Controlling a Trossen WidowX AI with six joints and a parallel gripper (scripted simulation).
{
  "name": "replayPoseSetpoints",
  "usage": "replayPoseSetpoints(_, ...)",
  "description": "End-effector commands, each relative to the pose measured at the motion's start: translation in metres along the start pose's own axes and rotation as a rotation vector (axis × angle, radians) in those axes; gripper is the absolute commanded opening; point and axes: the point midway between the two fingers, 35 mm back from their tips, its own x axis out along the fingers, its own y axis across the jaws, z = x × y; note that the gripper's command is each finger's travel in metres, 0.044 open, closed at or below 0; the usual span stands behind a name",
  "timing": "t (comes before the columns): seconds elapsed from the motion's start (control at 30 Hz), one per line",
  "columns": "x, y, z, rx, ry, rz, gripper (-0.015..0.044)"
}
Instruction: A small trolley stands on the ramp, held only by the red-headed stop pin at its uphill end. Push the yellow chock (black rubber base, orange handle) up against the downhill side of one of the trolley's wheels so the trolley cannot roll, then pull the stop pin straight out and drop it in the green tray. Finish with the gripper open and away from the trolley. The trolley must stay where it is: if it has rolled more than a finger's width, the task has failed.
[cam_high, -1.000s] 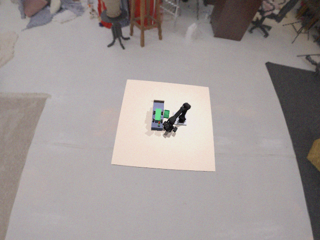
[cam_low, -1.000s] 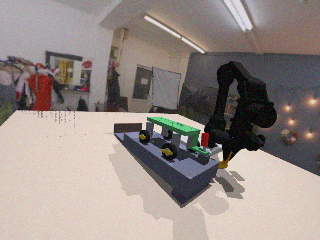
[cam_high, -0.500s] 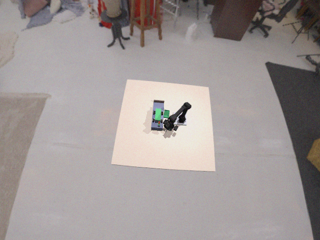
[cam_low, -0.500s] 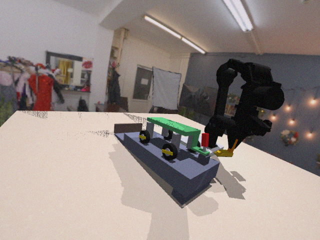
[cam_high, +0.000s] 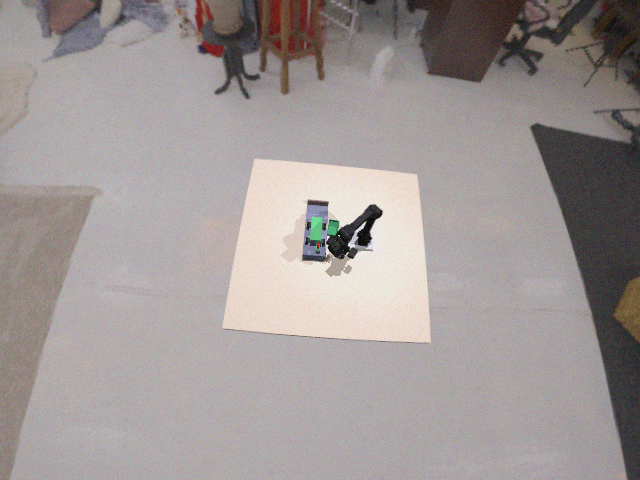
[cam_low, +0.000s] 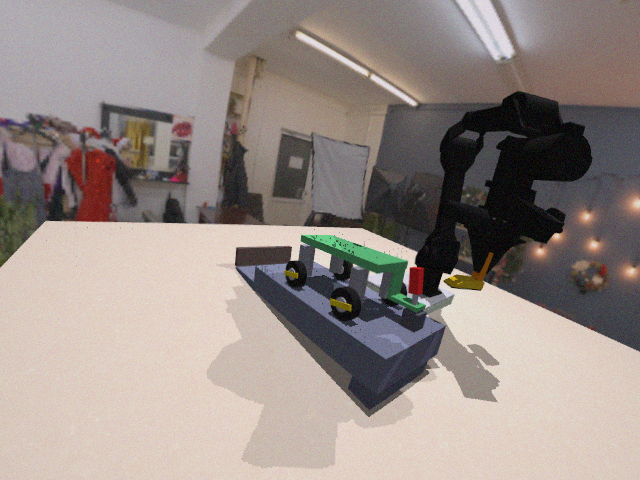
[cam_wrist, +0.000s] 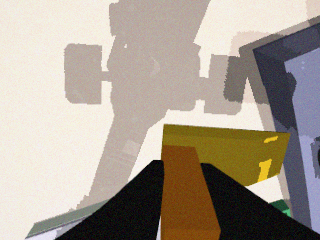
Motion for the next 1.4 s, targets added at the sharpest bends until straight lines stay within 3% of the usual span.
replayPoseSetpoints(0.0, -0.0093, -0.002, 0.0014, 0.003, 0.0, -0.005, 0.0)
replayPoseSetpoints(0.27, -0.0097, -0.0021, 0.0015, 0.048, 0.0, -0.005, 0.0)
replayPoseSetpoints(1.37, -0.0097, -0.002, 0.0015, 1.182, -0.006, -0.009, 0.0)
